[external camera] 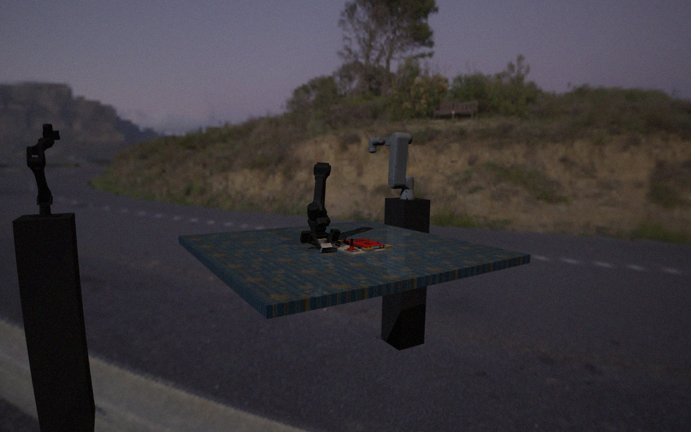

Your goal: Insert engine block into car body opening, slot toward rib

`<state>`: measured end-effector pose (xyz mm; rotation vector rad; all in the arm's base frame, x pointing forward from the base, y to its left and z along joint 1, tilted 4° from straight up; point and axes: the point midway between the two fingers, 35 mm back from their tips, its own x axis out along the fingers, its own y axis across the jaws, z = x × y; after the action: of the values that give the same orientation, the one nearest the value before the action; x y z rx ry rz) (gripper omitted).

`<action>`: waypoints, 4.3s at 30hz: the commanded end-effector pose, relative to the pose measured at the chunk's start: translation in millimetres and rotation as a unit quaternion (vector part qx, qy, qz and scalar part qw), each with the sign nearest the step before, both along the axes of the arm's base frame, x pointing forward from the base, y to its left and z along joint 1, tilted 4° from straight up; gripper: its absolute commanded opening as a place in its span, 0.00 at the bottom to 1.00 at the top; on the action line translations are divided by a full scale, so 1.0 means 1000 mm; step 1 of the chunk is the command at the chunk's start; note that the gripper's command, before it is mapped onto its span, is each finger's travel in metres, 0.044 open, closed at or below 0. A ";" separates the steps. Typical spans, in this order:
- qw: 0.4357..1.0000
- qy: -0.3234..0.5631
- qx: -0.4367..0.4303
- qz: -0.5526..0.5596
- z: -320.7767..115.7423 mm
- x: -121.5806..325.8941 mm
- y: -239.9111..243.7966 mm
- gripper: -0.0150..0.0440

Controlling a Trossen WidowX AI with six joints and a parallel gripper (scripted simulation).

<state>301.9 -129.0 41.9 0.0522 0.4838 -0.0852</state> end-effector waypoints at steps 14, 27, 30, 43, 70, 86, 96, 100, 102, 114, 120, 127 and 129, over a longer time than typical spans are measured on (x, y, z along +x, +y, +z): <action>1.000 0.005 0.004 -0.004 -0.002 0.002 0.000 0.25; 1.000 0.005 0.004 -0.004 -0.010 0.002 0.000 0.25; 1.000 0.005 0.004 -0.004 -0.010 0.002 0.000 0.25; 1.000 0.005 0.004 -0.004 -0.010 0.002 0.000 0.25; 1.000 -0.007 -0.003 0.000 -0.002 0.005 -0.001 1.00; 1.000 0.006 0.004 -0.004 0.029 -0.028 0.001 1.00; 1.000 0.005 0.004 -0.007 0.028 -0.024 -0.001 1.00; 1.000 0.005 0.004 -0.007 0.028 -0.024 -0.001 1.00; 1.000 0.014 0.007 -0.008 0.027 -0.022 -0.003 1.00; 0.982 0.186 0.039 -0.005 0.024 0.010 -0.015 1.00; 0.960 0.277 0.045 0.003 0.029 0.016 -0.014 1.00; 0.922 0.385 0.051 0.009 0.042 0.013 -0.011 1.00; 0.908 0.415 0.050 0.012 0.048 0.011 -0.009 1.00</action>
<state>317.2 -140.9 84.3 0.1279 1.1955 -0.0691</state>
